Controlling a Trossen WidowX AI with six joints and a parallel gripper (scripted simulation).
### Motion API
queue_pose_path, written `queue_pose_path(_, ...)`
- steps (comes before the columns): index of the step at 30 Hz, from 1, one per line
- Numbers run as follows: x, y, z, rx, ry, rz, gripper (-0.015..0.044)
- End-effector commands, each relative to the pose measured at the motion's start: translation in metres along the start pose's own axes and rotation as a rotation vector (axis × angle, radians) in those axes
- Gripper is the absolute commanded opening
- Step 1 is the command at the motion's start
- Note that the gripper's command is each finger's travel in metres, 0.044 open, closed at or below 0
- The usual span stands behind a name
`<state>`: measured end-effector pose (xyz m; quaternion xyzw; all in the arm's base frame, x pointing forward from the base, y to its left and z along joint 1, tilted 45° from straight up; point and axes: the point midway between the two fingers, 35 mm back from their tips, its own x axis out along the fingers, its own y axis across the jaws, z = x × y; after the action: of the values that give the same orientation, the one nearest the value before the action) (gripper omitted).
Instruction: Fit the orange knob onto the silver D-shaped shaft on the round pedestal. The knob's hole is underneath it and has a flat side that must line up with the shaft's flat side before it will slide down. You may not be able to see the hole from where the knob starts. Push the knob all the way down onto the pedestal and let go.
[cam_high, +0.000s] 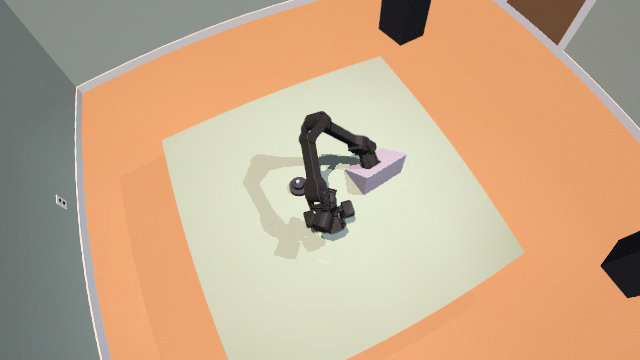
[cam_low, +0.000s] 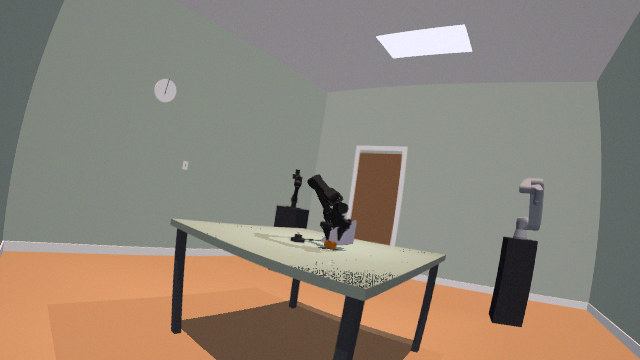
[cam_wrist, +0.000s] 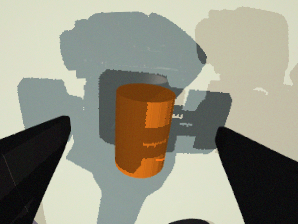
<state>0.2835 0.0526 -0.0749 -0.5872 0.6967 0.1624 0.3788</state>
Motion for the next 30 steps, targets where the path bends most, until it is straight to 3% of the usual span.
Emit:
queue_pose_path(1, 0.006, 0.000, 0.000, -0.005, 0.005, -0.004, 0.0440)
queue_pose_path(21, 0.036, 0.000, -0.001, -0.004, 0.007, -0.005, 0.0440)
queue_pose_path(28, 0.036, 0.000, -0.001, -0.004, 0.007, -0.005, 0.0256)
queue_pose_path(30, 0.036, 0.000, -0.001, -0.004, 0.007, -0.005, 0.0240)
